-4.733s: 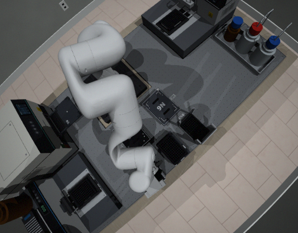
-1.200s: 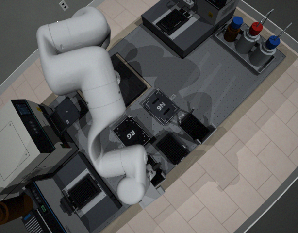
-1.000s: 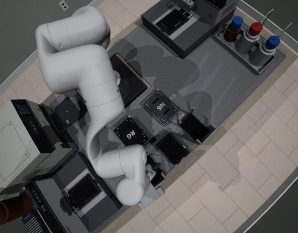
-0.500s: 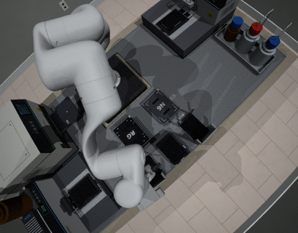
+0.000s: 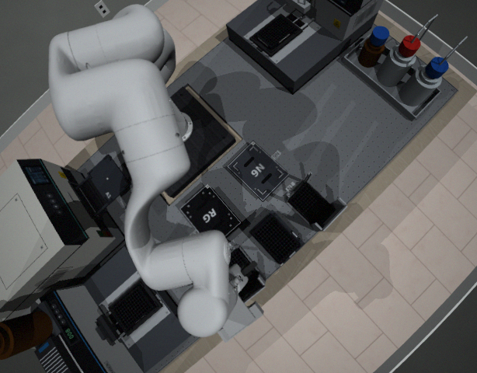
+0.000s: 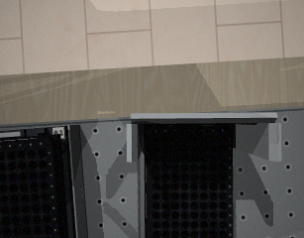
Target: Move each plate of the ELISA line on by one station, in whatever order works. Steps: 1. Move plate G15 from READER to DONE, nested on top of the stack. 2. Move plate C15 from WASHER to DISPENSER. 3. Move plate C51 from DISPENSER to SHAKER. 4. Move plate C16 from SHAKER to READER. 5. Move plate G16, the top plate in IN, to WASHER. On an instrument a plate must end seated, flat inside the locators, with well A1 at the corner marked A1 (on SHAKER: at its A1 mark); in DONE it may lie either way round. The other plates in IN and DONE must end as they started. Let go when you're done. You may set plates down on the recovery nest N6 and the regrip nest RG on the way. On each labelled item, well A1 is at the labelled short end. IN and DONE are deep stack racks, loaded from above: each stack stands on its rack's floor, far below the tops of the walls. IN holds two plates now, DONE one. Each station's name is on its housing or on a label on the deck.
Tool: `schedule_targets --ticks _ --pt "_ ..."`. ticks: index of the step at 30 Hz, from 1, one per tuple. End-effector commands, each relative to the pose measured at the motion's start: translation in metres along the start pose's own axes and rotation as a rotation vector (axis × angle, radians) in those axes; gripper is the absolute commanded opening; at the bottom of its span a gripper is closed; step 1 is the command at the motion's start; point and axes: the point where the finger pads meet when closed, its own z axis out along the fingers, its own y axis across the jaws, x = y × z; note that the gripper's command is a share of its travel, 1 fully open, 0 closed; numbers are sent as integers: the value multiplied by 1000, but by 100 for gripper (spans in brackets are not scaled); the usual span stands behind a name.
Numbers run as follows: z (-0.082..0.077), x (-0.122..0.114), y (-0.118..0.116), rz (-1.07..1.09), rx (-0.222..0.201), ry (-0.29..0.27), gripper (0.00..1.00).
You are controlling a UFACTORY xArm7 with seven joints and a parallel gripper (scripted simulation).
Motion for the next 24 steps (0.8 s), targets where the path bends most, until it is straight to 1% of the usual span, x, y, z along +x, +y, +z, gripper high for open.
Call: schedule_targets --ticks 1,4,12,22,24 --pt "-8 1 1 0 -1 5 100" --pt "-9 1 1 0 -1 5 100" --pt "-19 1 1 0 -1 5 100" --pt "-19 1 0 0 -1 5 100" --pt "-20 1 -6 -24 -1 5 100"
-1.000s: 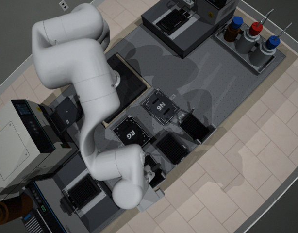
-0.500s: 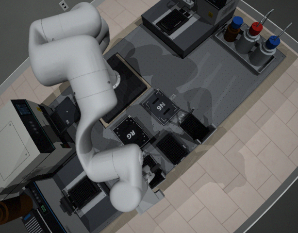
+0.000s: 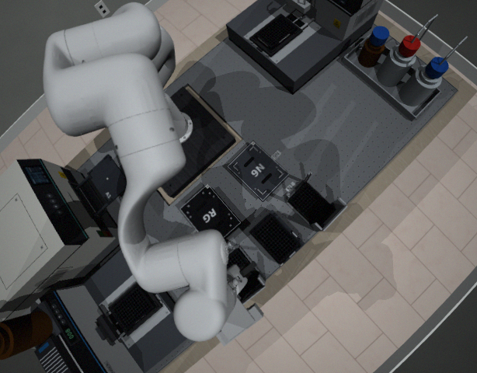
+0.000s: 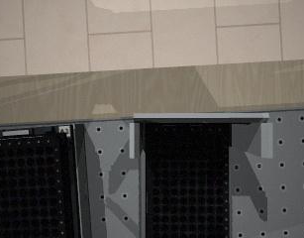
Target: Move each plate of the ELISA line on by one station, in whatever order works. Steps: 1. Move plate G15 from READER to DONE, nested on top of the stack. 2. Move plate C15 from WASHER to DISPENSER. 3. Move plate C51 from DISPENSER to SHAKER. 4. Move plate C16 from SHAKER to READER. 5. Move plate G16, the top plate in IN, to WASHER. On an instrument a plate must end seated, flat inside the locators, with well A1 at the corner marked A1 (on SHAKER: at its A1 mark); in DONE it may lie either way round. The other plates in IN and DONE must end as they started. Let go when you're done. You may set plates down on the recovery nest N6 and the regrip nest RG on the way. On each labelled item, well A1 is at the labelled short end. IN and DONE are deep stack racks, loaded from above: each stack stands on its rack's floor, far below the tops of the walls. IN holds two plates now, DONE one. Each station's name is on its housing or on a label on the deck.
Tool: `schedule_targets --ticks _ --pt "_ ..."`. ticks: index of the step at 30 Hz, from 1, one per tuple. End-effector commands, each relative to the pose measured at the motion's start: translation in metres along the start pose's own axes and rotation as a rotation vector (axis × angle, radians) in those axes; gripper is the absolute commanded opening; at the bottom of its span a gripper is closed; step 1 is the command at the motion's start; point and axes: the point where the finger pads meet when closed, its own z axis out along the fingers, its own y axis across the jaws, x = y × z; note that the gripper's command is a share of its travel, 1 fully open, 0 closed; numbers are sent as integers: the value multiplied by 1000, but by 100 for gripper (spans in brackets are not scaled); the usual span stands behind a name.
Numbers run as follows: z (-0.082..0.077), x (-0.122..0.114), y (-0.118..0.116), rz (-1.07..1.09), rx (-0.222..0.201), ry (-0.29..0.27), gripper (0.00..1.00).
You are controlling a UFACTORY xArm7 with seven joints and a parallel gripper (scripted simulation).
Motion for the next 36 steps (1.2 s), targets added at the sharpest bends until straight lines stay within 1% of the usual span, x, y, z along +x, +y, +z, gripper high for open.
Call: schedule_targets --ticks 1,12,14,15,29,31,36 --pt "-3 1 -9 -20 -1 6 100" --pt "-3 -1 -46 -20 0 6 100" --pt "-3 -1 -46 -20 0 6 100" --pt "-3 -2 -49 -45 0 6 100" --pt "-3 -5 -96 -45 0 6 100" --pt "-3 -5 -96 -45 0 6 100" --pt "-3 -6 -113 -69 0 6 100"
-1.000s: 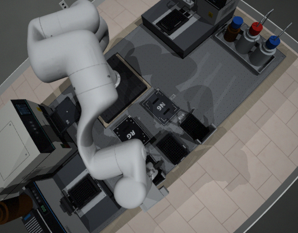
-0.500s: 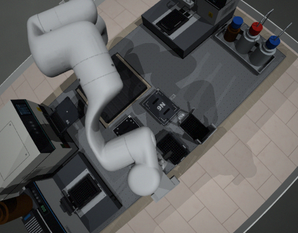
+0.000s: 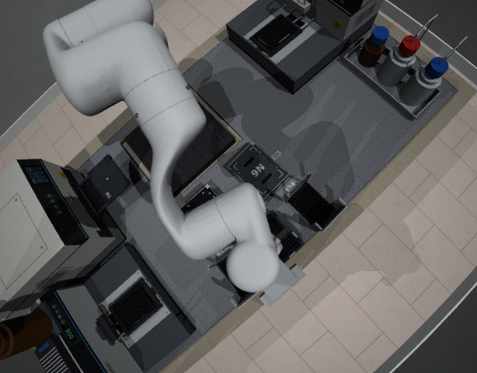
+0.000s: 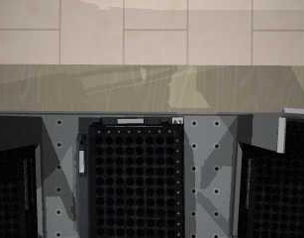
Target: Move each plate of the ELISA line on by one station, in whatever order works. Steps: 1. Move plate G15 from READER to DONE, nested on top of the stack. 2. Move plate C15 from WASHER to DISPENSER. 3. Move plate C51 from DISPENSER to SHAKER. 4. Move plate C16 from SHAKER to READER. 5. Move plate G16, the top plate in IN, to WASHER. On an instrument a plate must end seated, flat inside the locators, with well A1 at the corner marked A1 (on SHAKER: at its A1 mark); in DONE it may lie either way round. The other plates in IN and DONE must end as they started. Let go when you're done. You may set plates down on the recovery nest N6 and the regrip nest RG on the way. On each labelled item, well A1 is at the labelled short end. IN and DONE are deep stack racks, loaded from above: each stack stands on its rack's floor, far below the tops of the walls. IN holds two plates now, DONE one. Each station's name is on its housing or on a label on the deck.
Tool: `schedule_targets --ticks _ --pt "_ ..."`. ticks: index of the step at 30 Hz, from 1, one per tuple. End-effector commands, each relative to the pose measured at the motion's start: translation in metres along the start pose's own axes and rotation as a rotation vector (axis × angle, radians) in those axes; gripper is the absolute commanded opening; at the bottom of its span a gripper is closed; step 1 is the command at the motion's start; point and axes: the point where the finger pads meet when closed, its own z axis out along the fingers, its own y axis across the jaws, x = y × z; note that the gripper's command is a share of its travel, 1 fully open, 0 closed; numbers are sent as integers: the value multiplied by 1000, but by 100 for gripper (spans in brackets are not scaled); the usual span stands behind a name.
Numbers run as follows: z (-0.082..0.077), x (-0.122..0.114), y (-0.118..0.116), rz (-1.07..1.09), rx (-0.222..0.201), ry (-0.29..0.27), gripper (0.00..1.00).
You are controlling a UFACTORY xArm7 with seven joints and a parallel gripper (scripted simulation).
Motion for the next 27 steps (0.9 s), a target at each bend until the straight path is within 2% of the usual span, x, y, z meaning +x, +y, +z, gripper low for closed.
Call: schedule_targets --ticks 1,10,15,27 --pt "-2 1 -14 -7 0 6 100" --pt "-2 1 -44 -7 0 6 100" --pt "-2 1 -53 -7 0 6 100" --pt "-2 1 -53 -7 0 6 100"
